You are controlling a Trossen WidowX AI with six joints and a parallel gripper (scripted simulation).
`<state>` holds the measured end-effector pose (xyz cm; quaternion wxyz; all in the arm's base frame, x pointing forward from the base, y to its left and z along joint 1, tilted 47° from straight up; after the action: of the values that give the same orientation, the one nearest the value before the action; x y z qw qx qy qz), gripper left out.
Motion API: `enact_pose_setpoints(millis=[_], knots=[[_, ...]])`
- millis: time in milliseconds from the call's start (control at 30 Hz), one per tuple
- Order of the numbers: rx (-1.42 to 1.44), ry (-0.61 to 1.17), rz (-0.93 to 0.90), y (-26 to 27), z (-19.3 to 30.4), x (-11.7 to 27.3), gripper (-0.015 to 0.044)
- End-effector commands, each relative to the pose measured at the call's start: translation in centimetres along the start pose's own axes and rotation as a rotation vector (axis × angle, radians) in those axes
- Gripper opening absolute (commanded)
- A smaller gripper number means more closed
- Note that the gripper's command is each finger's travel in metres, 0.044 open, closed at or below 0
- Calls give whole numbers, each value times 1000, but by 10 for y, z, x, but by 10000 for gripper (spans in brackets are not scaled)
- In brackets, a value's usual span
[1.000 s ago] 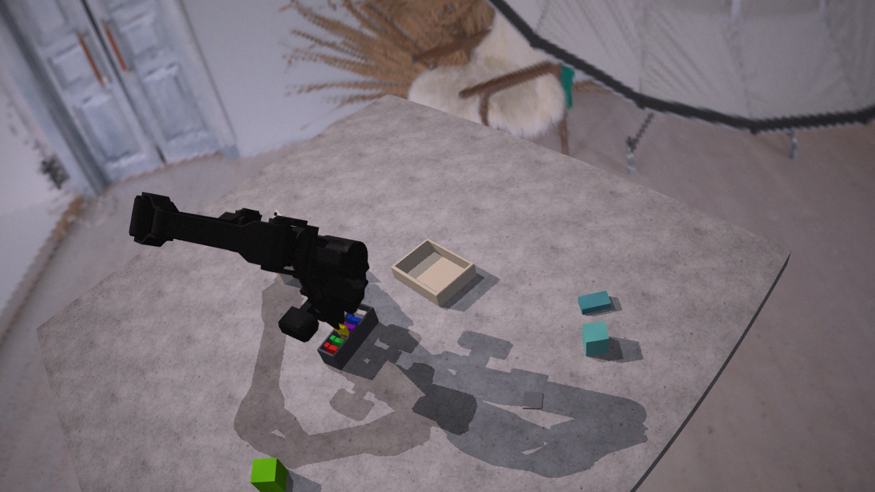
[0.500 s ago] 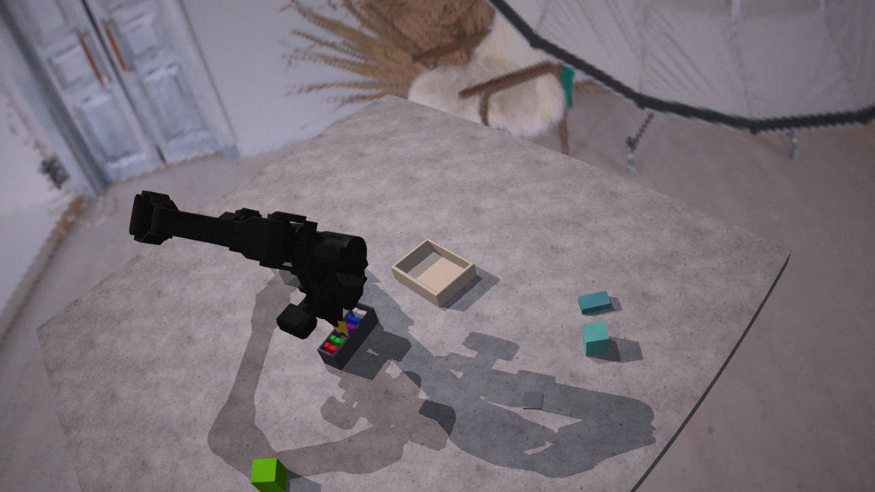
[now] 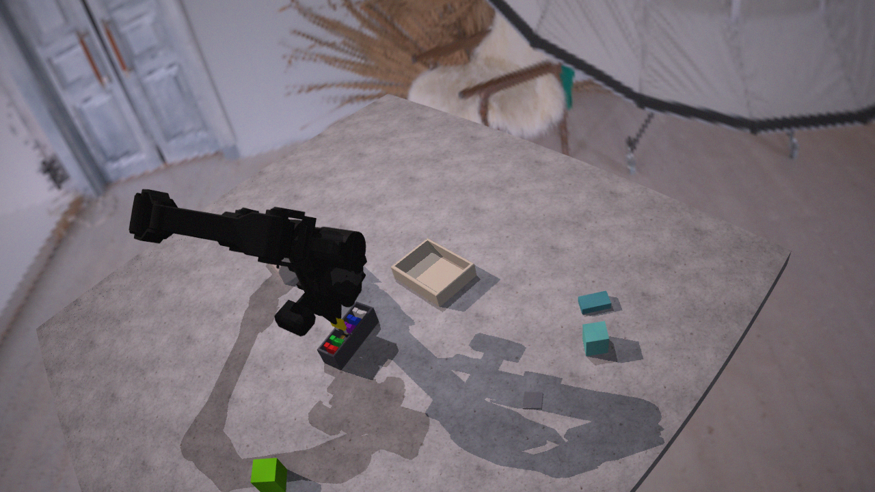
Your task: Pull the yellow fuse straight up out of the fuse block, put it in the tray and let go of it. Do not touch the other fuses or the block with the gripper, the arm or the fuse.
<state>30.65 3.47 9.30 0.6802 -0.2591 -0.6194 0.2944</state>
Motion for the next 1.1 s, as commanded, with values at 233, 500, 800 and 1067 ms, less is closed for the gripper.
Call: enact_pose_setpoints(millis=[233,500,800,1067], knots=[[-3,-1,-6,1,0,14,0],[-3,-1,-6,1,0,24,0],[-1,-6,-18,41,-13,30,0],[0,-9,-26,88,-22,34,0]])
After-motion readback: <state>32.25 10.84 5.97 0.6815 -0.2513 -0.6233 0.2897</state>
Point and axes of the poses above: the point midway between the two fingers, 35 mm back from their tips, its own x axis back along the fingers, its own y axis across the jaws, z = x × y, the point moved 8 cm from there along x, back along the fingers, and after that the axes turned 13 degrees about -x, right-handed, at the moved point
